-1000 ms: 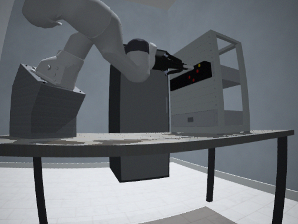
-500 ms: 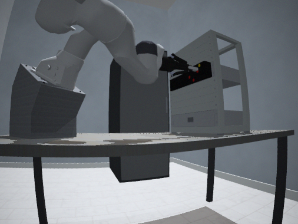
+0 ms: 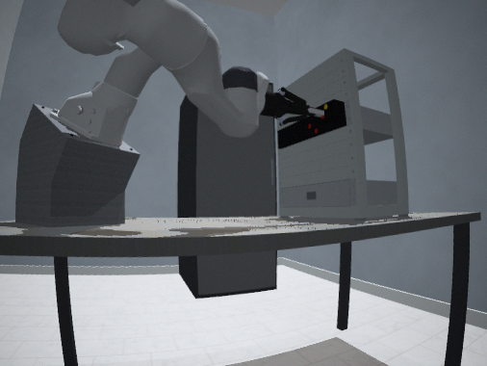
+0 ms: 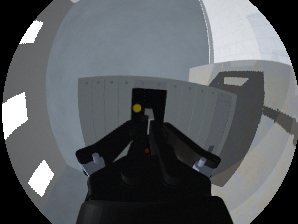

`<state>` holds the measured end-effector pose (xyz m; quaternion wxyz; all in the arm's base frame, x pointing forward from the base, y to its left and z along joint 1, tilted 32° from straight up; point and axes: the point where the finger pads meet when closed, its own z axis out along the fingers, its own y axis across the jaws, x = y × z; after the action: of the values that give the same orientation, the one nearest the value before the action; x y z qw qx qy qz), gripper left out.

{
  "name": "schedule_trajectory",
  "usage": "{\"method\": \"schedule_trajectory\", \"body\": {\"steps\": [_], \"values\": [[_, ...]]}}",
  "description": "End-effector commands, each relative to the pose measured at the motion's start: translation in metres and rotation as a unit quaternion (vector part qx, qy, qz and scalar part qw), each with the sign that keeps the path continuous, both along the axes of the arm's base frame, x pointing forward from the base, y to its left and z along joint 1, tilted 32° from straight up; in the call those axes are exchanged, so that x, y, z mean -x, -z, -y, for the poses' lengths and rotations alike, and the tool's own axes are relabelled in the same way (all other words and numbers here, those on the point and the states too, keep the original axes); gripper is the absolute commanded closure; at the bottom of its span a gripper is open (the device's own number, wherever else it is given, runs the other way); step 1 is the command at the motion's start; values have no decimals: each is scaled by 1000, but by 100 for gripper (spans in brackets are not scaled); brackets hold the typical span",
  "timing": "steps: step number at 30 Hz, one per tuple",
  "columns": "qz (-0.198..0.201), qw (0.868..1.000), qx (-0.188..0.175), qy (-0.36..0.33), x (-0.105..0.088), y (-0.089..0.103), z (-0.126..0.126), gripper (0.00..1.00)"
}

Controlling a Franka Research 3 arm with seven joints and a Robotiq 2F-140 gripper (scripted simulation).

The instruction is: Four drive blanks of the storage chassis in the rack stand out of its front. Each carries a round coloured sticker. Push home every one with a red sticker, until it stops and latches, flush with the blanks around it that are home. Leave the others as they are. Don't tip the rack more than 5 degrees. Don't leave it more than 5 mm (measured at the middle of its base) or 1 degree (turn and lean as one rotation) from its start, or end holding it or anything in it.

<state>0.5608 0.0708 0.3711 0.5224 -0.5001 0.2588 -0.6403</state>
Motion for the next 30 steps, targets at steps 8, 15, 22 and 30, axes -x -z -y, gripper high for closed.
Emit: {"method": "schedule_trajectory", "body": {"steps": [8, 15, 22, 30], "values": [[1, 1000, 4, 3, -1, 0, 1, 100], [1, 1000, 4, 3, -1, 0, 1, 100], [1, 1000, 4, 3, -5, 0, 1, 100], [1, 1000, 4, 3, -7, 1, 1, 100]]}}
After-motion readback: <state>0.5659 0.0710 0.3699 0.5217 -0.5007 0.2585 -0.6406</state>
